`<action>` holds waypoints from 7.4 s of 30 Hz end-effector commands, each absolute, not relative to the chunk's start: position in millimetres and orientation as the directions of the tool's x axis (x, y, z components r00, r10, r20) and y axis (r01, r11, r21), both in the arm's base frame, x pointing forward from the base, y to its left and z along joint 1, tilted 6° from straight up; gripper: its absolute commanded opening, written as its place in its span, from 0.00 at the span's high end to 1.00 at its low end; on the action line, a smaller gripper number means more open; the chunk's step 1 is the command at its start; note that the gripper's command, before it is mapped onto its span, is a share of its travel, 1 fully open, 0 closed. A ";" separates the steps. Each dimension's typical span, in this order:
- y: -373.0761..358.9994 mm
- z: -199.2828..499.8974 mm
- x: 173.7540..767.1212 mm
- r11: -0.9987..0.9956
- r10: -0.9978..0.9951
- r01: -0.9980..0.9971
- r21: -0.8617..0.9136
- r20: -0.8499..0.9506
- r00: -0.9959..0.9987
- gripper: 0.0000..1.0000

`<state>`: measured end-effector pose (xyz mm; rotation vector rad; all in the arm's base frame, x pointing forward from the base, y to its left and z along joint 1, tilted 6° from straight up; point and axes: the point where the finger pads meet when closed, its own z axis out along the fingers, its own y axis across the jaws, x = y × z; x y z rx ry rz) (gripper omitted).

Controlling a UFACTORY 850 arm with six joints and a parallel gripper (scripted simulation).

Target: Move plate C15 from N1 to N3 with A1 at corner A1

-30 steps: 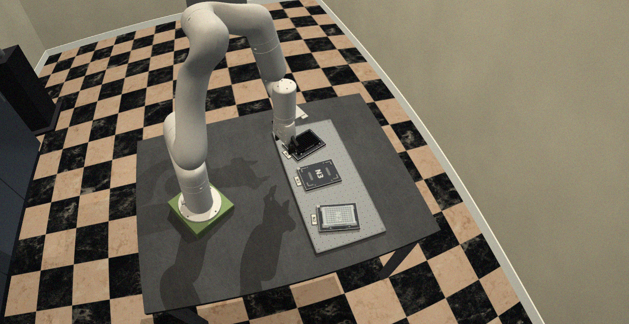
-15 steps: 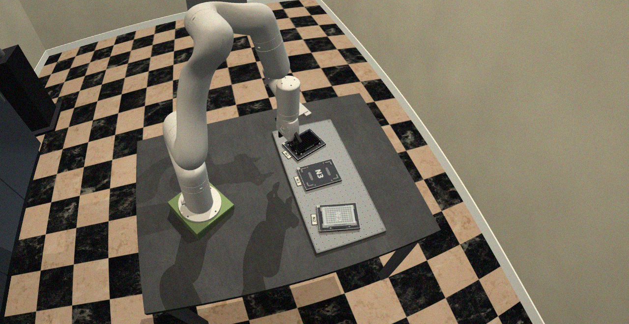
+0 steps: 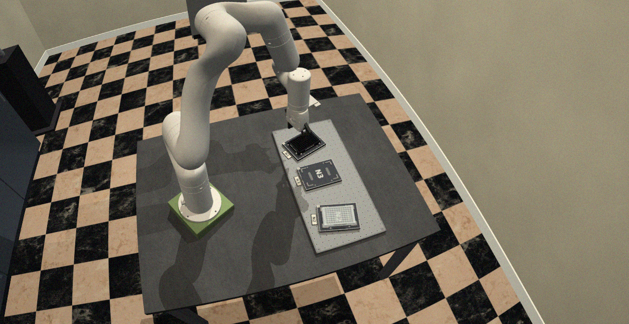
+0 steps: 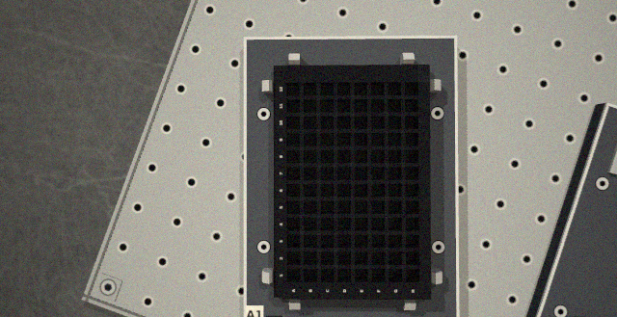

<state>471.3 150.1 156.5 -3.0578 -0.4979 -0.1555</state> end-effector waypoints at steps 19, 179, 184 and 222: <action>179.4 162.6 515.0 -0.948 0.314 0.318 -0.022 0.106 0.944 0.00; 184.8 61.8 524.3 -0.948 0.314 0.318 -0.022 0.105 0.944 1.00; 184.8 61.8 524.3 -0.948 0.314 0.318 -0.022 0.105 0.944 1.00; 184.0 78.4 522.8 -0.948 0.314 0.318 -0.022 0.106 0.944 1.00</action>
